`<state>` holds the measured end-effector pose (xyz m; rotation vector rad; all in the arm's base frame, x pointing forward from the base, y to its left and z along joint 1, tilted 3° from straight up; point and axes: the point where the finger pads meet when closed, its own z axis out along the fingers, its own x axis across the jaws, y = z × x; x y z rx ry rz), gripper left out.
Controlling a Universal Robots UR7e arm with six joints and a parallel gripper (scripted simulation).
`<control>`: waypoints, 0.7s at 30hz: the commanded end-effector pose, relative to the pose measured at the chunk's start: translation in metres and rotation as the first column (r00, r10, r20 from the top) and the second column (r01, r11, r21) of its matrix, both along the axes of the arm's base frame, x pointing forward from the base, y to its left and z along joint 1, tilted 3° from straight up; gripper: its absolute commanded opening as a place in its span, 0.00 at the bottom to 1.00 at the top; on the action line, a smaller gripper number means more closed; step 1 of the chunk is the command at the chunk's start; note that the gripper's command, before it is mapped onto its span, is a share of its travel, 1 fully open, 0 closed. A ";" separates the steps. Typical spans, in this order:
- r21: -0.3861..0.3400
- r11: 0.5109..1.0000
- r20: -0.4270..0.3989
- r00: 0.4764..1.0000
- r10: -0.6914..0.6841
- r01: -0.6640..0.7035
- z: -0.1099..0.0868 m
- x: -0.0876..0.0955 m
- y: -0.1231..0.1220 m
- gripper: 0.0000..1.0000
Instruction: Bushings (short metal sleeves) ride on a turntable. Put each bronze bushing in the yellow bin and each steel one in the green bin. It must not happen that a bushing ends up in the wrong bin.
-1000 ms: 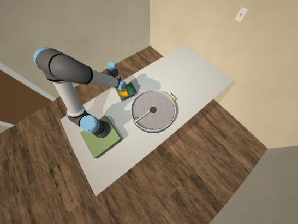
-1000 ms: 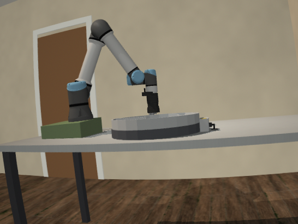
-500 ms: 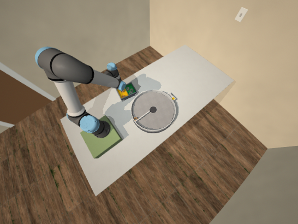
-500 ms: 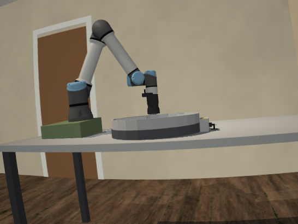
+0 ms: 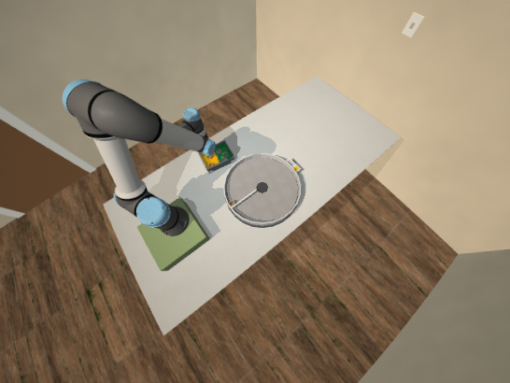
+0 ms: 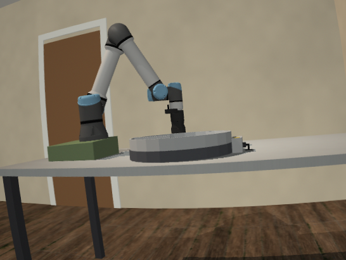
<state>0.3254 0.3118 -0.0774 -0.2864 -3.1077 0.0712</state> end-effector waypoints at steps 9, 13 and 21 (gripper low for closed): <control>0.001 1.000 0.001 1.000 0.000 0.000 0.000 0.000 0.000 0.42; 0.001 1.000 0.001 1.000 0.000 0.000 0.000 0.000 0.000 0.42; 0.001 1.000 0.001 1.000 0.000 0.000 0.000 0.000 0.000 0.42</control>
